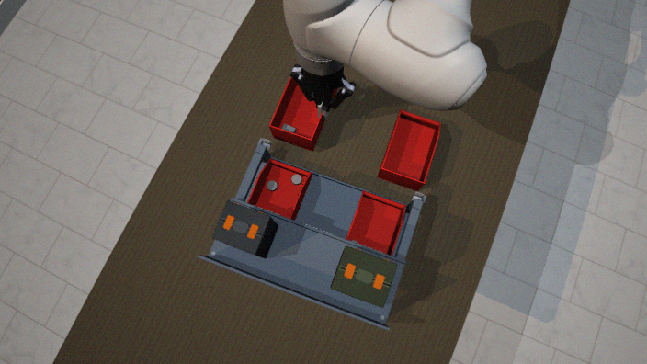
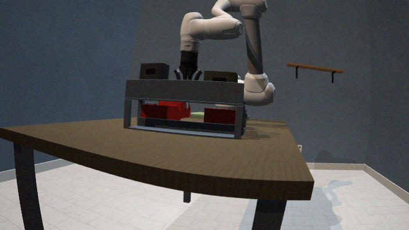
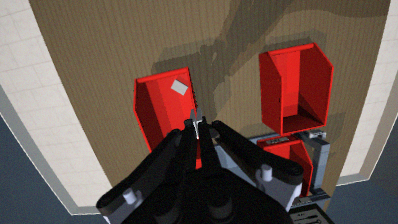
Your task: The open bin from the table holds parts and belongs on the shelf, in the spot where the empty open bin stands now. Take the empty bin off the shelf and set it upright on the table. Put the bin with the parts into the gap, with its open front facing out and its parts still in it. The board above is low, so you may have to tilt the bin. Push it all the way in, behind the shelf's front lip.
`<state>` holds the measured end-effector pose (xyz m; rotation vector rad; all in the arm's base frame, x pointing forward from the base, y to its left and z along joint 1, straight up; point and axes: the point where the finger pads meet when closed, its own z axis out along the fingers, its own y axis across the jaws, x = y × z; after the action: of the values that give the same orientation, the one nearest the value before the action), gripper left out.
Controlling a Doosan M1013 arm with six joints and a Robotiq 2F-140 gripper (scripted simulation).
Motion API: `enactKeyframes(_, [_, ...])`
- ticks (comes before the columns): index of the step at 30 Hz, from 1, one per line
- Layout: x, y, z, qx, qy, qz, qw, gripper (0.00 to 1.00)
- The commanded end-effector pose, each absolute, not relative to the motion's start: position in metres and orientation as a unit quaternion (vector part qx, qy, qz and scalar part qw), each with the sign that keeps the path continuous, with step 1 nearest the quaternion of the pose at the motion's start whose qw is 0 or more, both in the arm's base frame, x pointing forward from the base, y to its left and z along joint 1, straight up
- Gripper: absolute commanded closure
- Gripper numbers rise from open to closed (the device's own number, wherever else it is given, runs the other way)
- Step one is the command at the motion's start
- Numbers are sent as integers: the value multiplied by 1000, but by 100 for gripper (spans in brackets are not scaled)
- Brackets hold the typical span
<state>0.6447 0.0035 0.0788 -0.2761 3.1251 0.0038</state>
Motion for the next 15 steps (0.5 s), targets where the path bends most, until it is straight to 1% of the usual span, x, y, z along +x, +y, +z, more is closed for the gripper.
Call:
enactKeyframes(1, [641, 16, 79, -88, 996, 1, 2, 90])
enactKeyframes(8, [627, 72, 77, -88, 996, 1, 2, 90])
enactKeyframes(10, [627, 72, 77, -88, 996, 1, 2, 90])
enactKeyframes(15, [617, 110, 76, -88, 996, 1, 2, 90])
